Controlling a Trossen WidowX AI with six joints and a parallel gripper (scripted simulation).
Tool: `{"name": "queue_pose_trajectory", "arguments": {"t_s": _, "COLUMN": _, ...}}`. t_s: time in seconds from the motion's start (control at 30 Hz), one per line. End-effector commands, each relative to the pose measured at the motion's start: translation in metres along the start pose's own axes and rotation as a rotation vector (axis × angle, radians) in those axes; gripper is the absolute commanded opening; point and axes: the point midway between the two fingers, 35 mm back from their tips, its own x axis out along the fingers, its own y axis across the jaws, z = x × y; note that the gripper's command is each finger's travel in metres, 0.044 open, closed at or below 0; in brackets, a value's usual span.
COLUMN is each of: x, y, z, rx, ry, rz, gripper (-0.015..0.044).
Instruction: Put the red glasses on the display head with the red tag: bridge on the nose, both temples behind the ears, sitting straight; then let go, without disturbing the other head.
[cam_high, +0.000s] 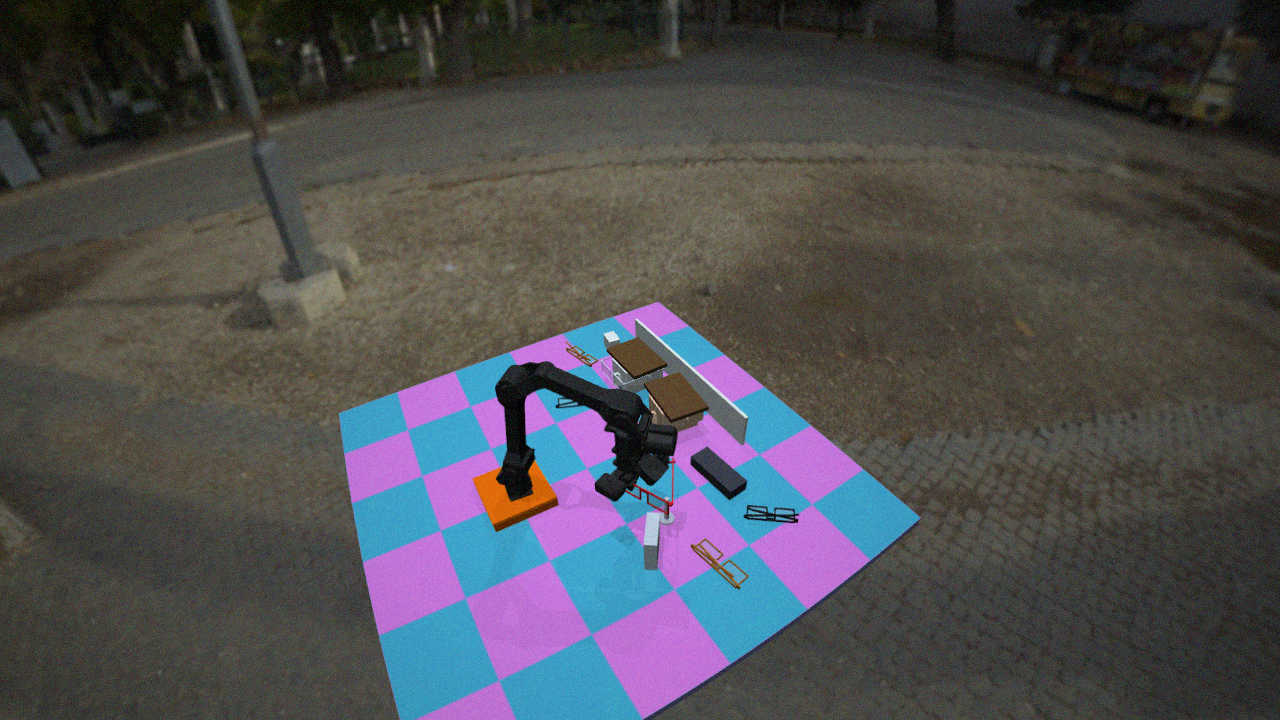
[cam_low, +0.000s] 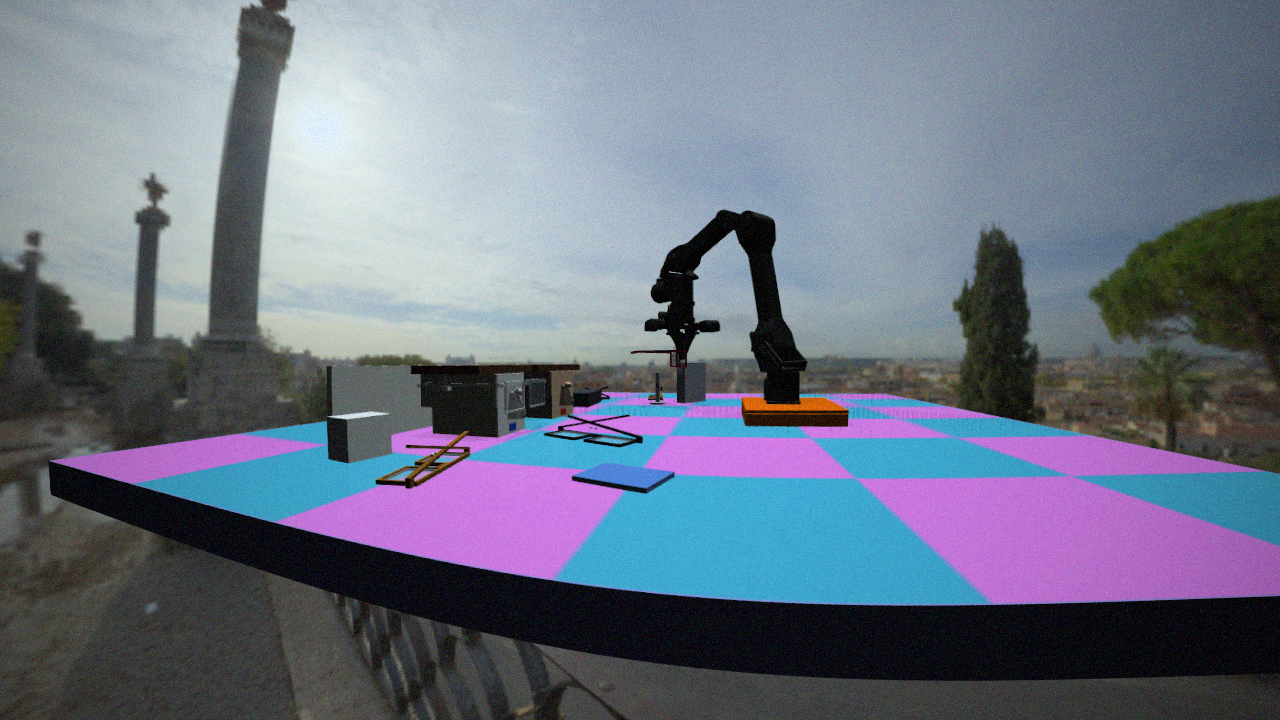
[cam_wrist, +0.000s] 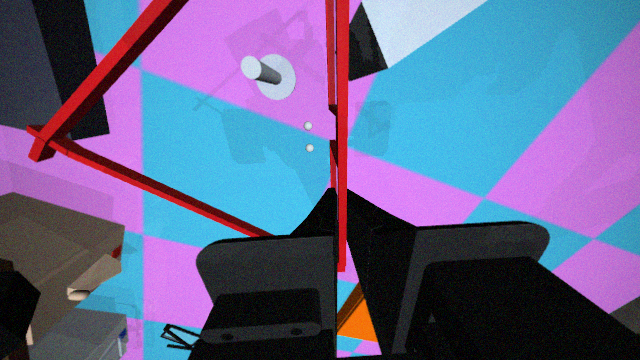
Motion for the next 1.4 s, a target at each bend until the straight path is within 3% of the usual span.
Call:
{"name": "queue_pose_trajectory", "arguments": {"t_s": 0.0, "x": 0.0, "y": -0.003, "z": 0.004, "rx": 0.039, "ry": -0.001, "rz": -0.003, "gripper": 0.0}}
{"name": "queue_pose_trajectory", "arguments": {"t_s": 0.57, "x": 0.059, "y": -0.003, "z": 0.004, "rx": 0.039, "ry": -0.001, "rz": -0.003, "gripper": 0.0}}
{"name": "queue_pose_trajectory", "arguments": {"t_s": 1.37, "x": 0.06, "y": -0.01, "z": -0.006, "rx": 0.039, "ry": 0.0, "rz": -0.004, "gripper": 0.0}}
